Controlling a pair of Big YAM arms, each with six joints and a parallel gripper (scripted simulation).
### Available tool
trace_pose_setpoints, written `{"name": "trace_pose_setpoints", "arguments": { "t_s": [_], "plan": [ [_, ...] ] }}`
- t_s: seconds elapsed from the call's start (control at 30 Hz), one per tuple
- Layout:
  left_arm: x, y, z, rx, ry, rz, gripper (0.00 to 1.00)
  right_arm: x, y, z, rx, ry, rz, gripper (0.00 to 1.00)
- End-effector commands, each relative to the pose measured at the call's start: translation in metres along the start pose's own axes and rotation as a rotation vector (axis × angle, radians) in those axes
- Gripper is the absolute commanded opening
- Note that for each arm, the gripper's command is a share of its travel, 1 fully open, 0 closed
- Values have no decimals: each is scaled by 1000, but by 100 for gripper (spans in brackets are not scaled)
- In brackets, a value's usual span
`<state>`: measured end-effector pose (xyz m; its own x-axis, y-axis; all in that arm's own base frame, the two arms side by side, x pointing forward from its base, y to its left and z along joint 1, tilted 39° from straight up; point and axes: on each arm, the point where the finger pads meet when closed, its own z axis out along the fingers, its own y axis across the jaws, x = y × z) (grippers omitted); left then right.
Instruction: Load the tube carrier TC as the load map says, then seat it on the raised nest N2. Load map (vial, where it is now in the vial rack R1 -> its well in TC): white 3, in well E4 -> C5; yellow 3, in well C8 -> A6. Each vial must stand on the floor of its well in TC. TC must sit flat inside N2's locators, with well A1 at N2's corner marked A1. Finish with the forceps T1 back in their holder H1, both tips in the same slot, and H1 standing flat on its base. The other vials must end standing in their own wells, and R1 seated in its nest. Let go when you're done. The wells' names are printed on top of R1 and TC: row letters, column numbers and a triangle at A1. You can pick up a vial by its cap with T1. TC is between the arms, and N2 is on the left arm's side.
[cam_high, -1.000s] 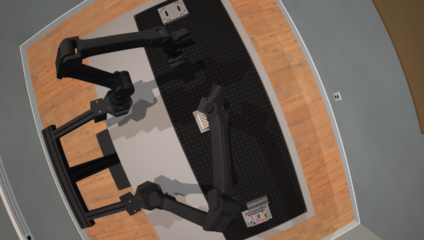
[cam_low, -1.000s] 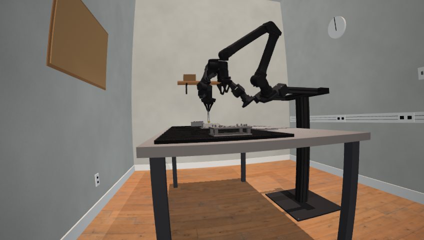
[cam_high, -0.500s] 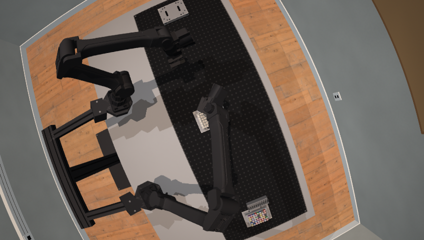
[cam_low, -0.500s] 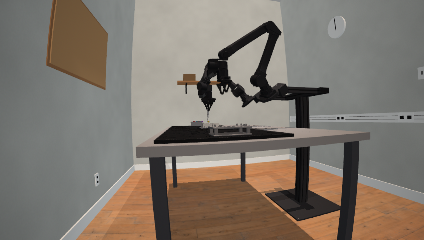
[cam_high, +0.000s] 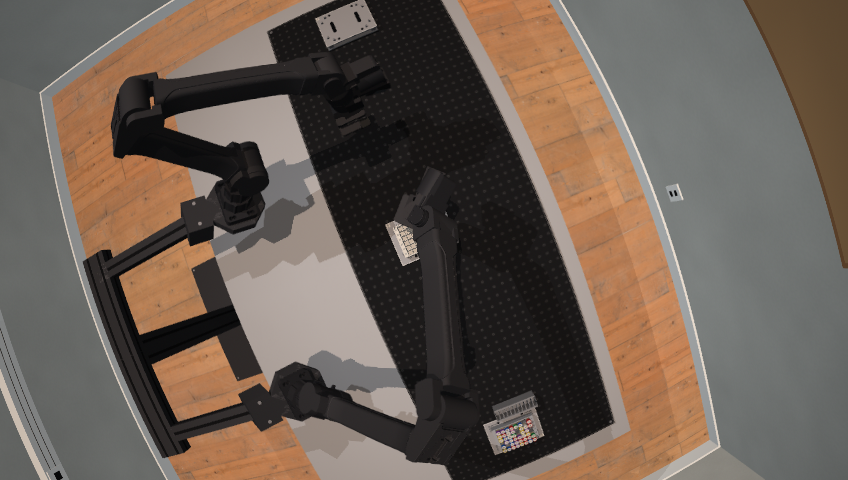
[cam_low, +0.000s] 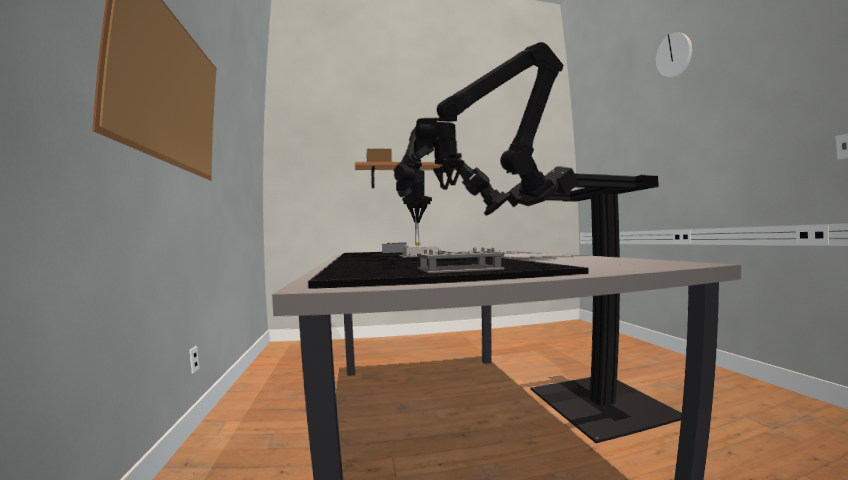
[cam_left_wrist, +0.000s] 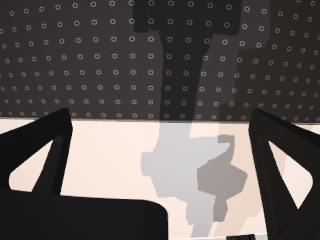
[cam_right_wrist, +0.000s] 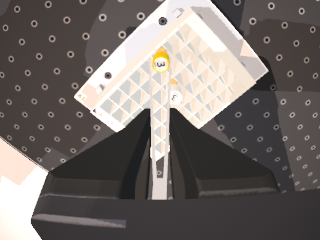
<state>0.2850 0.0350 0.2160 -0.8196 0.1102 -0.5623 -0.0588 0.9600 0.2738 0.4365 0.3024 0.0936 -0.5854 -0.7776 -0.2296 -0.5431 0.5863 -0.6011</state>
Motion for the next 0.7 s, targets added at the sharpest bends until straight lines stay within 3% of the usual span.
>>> {"name": "trace_pose_setpoints", "arguments": {
  "t_s": [0.0,0.17,0.27,0.47,0.67],
  "plan": [
    [-12,2,-8,2,-28,7,100,-1,-1,4,-1,15,1,11],
    [-12,2,-8,2,-28,7,100,-15,-5,-22,-2,-37,20,11],
    [-12,2,-8,2,-28,7,100,-12,-8,-13,1,-18,21,11],
    [-12,2,-8,2,-28,7,100,-17,-7,-27,-1,-42,24,11],
    [-12,2,-8,2,-28,7,100,-9,-7,-25,-1,-26,22,11]
  ]
}}
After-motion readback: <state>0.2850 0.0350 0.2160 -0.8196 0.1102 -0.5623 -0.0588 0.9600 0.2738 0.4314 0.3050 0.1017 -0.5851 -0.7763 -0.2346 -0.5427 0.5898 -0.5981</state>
